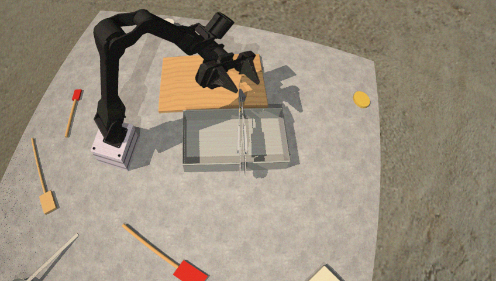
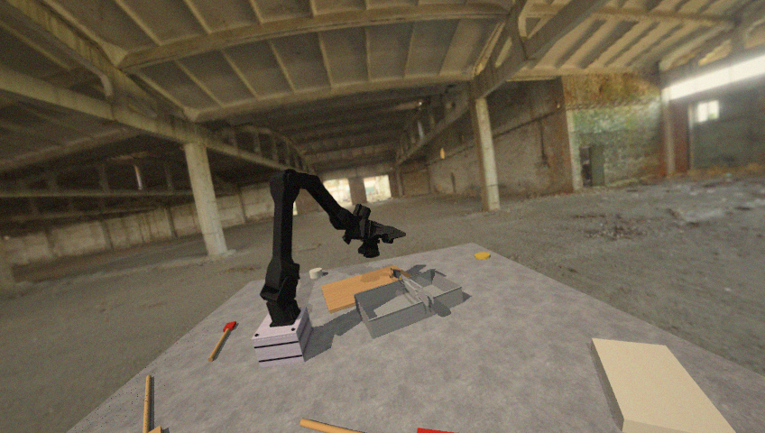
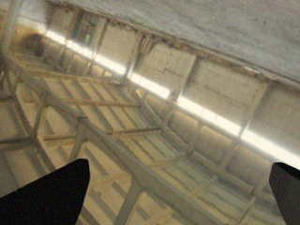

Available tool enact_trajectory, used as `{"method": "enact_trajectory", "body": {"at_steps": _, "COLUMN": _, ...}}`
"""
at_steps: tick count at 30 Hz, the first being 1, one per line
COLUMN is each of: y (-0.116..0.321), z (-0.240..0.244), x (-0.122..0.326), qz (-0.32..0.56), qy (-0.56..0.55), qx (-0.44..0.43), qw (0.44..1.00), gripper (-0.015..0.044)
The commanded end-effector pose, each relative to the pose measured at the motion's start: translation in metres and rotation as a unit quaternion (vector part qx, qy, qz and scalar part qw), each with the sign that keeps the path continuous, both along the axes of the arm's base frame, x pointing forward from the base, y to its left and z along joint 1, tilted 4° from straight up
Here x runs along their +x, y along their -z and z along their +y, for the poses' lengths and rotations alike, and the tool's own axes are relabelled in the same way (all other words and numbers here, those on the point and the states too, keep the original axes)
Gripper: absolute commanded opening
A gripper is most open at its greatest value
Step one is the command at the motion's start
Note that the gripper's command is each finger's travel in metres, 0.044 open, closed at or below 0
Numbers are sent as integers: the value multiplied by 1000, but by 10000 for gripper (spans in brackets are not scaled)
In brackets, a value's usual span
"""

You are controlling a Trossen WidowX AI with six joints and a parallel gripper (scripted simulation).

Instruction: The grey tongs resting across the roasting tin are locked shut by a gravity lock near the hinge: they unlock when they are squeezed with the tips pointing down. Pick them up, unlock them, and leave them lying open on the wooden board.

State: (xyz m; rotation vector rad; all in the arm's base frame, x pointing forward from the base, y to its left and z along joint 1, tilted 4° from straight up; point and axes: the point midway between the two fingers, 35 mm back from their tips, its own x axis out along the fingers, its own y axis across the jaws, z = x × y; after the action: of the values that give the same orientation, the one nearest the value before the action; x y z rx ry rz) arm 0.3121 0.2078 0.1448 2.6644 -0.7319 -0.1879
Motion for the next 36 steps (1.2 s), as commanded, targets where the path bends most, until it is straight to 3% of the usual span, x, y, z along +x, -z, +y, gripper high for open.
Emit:
{"method": "enact_trajectory", "body": {"at_steps": 1, "y": 1, "z": 0, "x": 1, "qz": 2, "qy": -1, "qx": 3, "qw": 1000, "gripper": 426}}
{"method": "enact_trajectory", "body": {"at_steps": 6, "y": 13, "z": 2, "x": 20, "qz": 31, "qy": -19, "qx": 67, "qw": 997, "gripper": 440}}
{"method": "enact_trajectory", "body": {"at_steps": 11, "y": 43, "z": -10, "x": 52, "qz": 109, "qy": -8, "qx": 211, "qw": 971, "gripper": 440}}
{"method": "enact_trajectory", "body": {"at_steps": 17, "y": 77, "z": -32, "x": 64, "qz": 212, "qy": 90, "qx": 399, "qw": 888, "gripper": 440}}
{"method": "enact_trajectory", "body": {"at_steps": 22, "y": 91, "z": -53, "x": 55, "qz": 249, "qy": 229, "qx": 539, "qw": 771, "gripper": 440}}
{"method": "enact_trajectory", "body": {"at_steps": 28, "y": 102, "z": -64, "x": 37, "qz": 293, "qy": 378, "qx": 611, "qw": 632, "gripper": 440}}
{"method": "enact_trajectory", "body": {"at_steps": 36, "y": 102, "z": -64, "x": 36, "qz": 294, "qy": 383, "qx": 613, "qw": 626, "gripper": 440}}
